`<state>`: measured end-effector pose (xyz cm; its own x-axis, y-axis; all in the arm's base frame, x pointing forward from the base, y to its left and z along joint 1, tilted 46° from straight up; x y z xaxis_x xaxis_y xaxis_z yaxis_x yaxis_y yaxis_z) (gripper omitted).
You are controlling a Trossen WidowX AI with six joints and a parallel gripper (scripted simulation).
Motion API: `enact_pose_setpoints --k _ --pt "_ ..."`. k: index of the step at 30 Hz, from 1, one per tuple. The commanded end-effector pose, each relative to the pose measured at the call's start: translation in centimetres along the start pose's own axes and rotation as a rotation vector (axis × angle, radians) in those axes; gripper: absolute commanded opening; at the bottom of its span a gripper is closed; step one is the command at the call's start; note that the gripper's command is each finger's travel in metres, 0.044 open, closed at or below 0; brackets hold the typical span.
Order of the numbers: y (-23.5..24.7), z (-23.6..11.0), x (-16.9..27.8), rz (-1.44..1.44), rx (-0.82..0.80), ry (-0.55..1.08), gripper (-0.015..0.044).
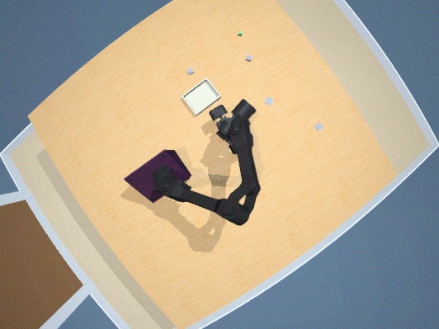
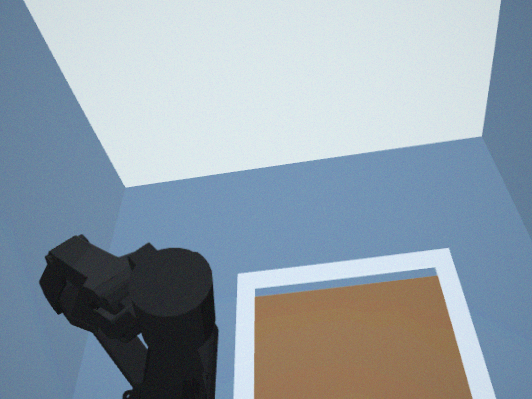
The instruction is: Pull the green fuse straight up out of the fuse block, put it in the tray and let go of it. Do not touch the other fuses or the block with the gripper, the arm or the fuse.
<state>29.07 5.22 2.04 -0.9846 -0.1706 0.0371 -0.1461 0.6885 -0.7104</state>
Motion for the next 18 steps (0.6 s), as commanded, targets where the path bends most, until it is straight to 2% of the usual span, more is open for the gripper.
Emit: enact_pose_setpoints --k 1,18 --pt "-0.01 -0.21 -0.05 0.006 -0.002 0.0 0.0" --pt "0.01 -1.04 -0.07 0.004 -0.002 0.001 0.0"
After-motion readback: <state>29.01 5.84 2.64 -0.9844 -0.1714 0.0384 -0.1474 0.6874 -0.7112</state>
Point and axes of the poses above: the point midway between the two fingers, 35 mm back from their tips, its own z axis out along the fingers, its own y axis across the jaws, x = y × z, the point moved 10 cm from there along -z, back along the fingers, and after that the axes turned 8 degrees about -z, right-handed, at the moved point
